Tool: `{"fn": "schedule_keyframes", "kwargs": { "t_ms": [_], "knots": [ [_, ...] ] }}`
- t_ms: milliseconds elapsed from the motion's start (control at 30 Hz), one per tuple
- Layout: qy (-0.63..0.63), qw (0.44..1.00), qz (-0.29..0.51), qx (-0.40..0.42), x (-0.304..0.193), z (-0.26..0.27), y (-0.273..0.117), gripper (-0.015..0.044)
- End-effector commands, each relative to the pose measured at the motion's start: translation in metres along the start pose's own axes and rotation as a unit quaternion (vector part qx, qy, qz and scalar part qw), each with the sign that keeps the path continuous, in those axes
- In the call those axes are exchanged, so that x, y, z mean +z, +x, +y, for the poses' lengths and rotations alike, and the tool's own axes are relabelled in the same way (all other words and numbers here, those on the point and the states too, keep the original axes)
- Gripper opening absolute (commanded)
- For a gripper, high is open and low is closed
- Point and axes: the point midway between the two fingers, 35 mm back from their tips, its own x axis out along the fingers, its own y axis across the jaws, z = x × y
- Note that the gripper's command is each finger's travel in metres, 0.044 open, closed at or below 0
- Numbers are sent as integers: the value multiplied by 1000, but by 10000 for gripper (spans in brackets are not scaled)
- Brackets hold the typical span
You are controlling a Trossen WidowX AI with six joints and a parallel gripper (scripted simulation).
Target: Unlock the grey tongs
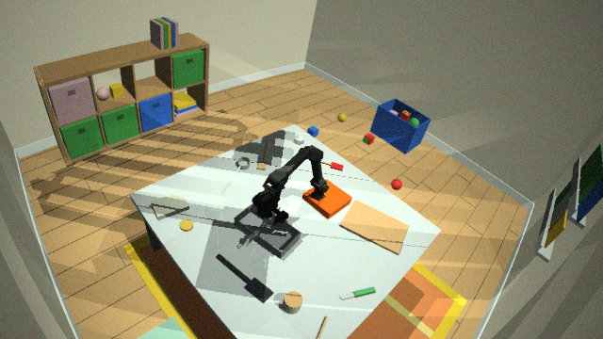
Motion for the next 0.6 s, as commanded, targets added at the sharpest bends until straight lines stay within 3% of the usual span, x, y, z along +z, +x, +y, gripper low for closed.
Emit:
{"fn": "schedule_keyframes", "kwargs": {
  "t_ms": [0,567],
  "knots": [
    [-35,998,37,28,-11,3,4,440],
    [-35,998,37,28,-12,-5,7,440]
  ]
}}
